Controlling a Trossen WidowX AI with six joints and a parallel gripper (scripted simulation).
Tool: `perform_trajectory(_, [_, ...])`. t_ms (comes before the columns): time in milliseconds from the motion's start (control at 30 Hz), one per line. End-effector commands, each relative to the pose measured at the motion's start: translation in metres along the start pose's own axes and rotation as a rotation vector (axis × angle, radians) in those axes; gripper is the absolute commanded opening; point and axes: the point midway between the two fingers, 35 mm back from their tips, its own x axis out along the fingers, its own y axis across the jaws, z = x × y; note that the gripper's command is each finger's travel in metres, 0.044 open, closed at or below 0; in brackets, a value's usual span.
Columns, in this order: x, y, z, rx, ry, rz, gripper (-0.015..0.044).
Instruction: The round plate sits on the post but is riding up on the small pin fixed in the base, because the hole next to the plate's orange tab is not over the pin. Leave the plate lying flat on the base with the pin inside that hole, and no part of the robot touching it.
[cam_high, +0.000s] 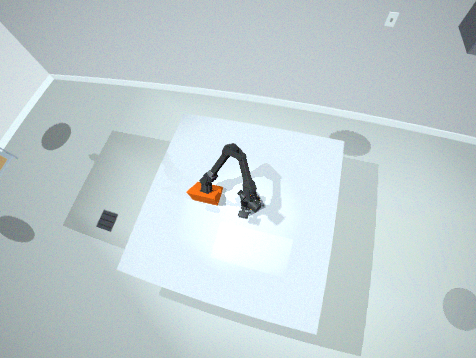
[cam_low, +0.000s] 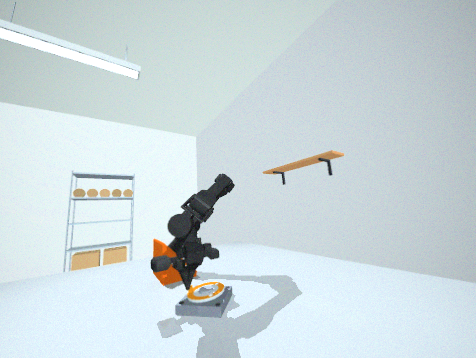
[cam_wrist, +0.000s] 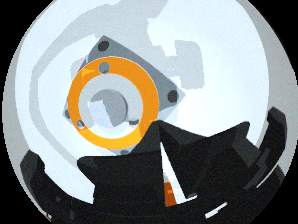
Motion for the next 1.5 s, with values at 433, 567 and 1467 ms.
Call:
perform_trajectory(433, [0.002, 0.012, -0.015, 0.002, 0.014, 0.005, 0.0])
perform_trajectory(567, [0.002, 0.015, -0.018, 0.002, 0.014, 0.005, 0.0])
perform_trajectory(1467, [-0.002, 0.037, -0.027, 0.003, 0.015, 0.006, 0.0])
